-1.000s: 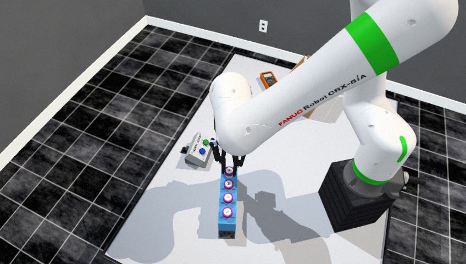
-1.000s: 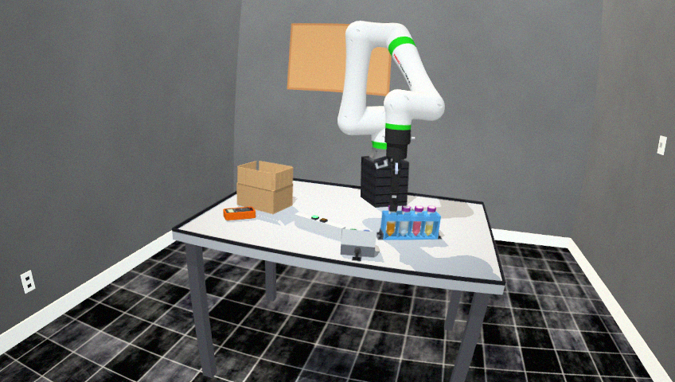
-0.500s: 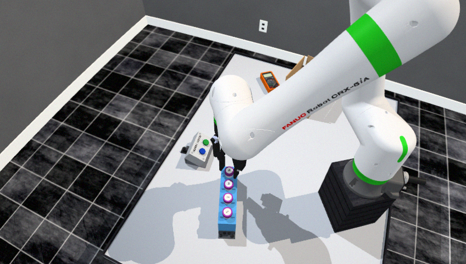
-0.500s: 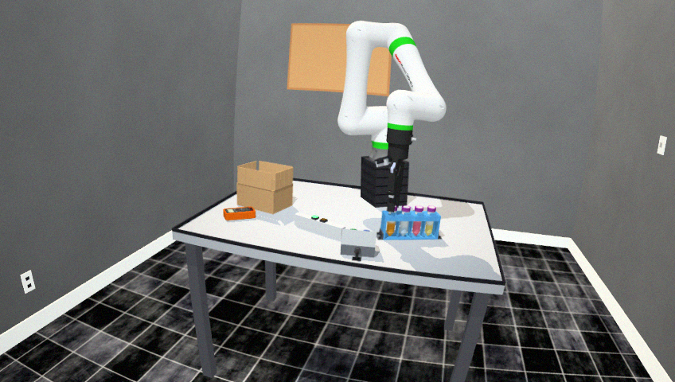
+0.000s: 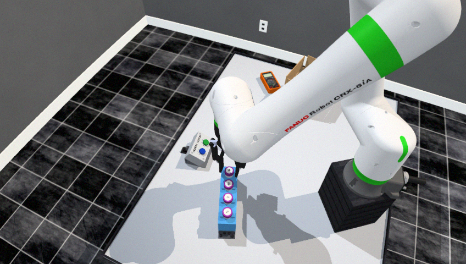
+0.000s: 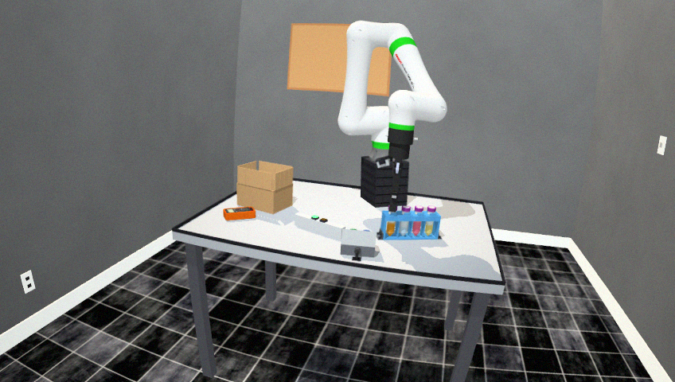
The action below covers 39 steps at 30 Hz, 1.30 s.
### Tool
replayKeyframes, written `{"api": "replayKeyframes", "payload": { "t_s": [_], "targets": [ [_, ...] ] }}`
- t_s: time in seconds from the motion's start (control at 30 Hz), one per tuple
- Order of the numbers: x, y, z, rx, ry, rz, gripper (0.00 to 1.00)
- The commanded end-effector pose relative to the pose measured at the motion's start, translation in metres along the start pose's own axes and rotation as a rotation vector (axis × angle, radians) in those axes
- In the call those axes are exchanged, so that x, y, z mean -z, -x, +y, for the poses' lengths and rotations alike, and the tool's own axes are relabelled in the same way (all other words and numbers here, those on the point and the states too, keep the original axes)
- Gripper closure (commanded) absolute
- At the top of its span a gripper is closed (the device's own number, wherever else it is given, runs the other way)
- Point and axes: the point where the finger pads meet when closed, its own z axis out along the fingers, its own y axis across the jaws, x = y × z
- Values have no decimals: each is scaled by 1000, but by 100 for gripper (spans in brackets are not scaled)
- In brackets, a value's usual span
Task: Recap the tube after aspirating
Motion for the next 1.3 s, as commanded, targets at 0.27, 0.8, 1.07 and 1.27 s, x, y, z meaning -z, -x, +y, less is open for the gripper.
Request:
{"api": "replayKeyframes", "payload": {
  "t_s": [0.27,0.8,1.07,1.27],
  "targets": [
    [0,0,-1,672,-1,-16,59],
    [0,0,-1,796,-1,-18,70],
    [0,0,-1,796,-1,-18,70],
    [0,0,-1,546,1,-18,70]
  ]
}}
